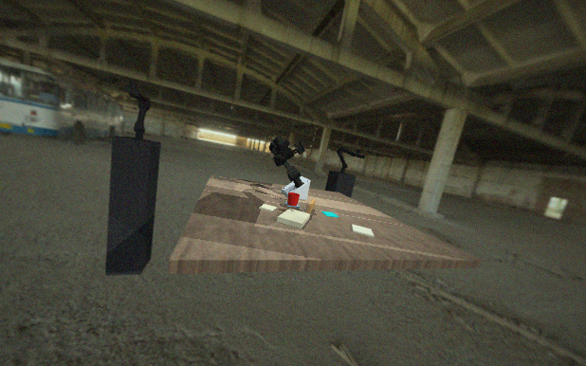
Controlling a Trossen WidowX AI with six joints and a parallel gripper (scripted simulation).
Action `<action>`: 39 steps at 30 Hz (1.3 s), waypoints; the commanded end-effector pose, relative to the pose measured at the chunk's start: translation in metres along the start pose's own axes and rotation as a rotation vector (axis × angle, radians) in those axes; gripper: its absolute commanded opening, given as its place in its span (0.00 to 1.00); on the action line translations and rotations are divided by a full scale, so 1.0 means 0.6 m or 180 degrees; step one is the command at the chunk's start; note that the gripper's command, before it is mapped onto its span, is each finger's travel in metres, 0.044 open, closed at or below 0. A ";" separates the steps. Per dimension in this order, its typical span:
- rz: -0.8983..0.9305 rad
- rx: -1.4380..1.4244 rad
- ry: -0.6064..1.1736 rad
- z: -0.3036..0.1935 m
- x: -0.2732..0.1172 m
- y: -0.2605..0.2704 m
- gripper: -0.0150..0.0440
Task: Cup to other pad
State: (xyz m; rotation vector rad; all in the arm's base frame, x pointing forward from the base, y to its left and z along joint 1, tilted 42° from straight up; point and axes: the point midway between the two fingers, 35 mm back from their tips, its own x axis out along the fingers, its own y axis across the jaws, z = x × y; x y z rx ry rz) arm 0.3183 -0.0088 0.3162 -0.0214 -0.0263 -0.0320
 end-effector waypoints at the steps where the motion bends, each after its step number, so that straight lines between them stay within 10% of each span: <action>1: -0.0013 -0.0025 0.0060 -0.007 0.002 0.000 0.89; 10: -0.0038 -0.1988 0.3078 -0.296 -0.054 -0.017 0.50; 17: 0.0932 -0.4302 0.5242 -0.352 -0.194 -0.062 0.50; 39: 0.1006 -0.4416 0.5329 -0.368 -0.200 -0.066 0.50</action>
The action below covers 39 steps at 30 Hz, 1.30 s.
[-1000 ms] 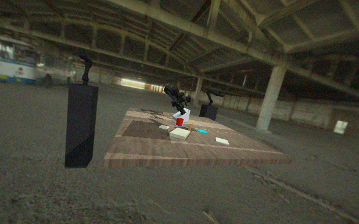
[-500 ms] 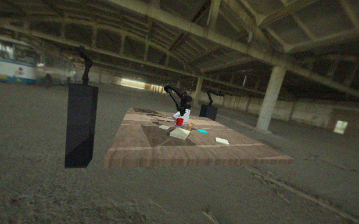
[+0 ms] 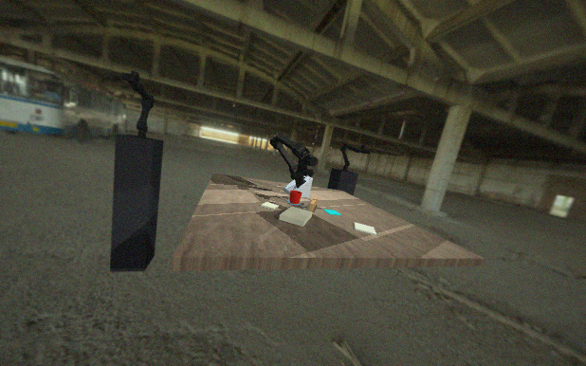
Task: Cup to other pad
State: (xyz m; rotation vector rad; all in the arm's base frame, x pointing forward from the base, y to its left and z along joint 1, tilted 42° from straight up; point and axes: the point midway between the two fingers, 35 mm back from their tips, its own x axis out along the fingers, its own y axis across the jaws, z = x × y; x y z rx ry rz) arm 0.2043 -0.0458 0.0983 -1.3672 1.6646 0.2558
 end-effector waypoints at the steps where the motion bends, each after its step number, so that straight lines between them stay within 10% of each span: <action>1: 0.0023 -0.0034 0.0039 -0.001 0.013 0.003 0.50; 39: 0.0013 -0.0032 0.0052 -0.005 0.104 0.005 0.50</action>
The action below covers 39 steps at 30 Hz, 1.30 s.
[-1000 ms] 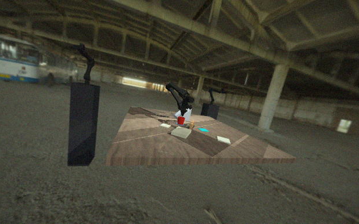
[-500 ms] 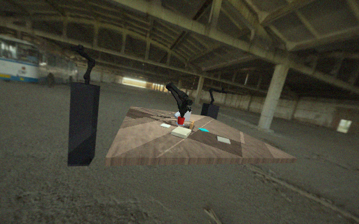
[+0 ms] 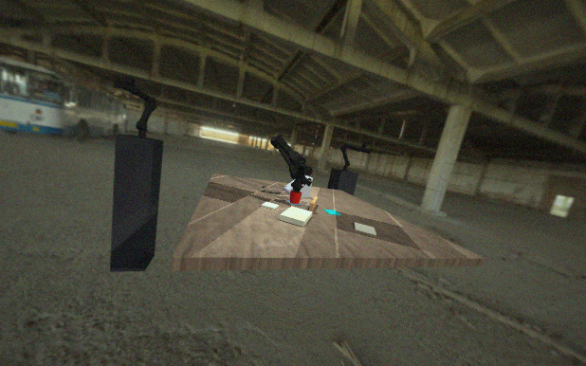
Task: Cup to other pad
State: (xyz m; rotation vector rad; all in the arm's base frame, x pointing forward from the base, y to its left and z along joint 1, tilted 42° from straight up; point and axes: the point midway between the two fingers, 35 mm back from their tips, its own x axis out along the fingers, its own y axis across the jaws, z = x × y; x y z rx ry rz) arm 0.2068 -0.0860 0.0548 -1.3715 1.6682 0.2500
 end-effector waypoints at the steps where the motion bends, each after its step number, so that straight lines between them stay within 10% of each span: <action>1: 0.0021 -0.0032 0.0030 -0.002 0.005 0.005 0.50; 15: 0.0007 -0.0004 0.0006 -0.001 0.002 0.001 0.26; 39: 0.0034 -0.0026 -0.0002 0.009 -0.083 -0.001 0.25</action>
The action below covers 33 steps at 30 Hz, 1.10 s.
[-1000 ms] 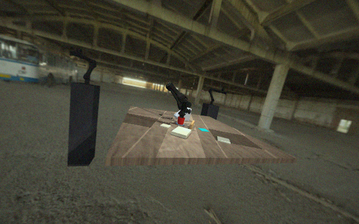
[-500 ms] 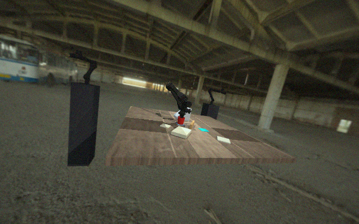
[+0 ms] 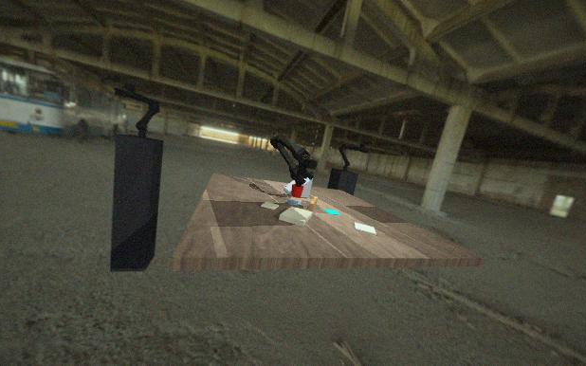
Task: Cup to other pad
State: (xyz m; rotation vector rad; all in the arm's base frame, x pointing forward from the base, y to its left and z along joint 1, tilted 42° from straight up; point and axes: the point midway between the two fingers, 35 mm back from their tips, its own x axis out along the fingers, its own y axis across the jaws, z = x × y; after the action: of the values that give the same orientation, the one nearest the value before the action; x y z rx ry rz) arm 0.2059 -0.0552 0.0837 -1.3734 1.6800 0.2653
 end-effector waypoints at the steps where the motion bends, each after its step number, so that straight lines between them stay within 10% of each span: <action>1: -0.0001 0.0014 -0.0011 0.002 -0.018 -0.002 0.25; 33: -0.0014 -0.0001 0.0011 0.009 -0.051 0.000 0.25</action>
State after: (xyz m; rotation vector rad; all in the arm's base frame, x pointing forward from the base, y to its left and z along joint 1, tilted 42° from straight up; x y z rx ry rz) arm 0.2047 -0.0342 0.1060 -1.3808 1.6767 0.2599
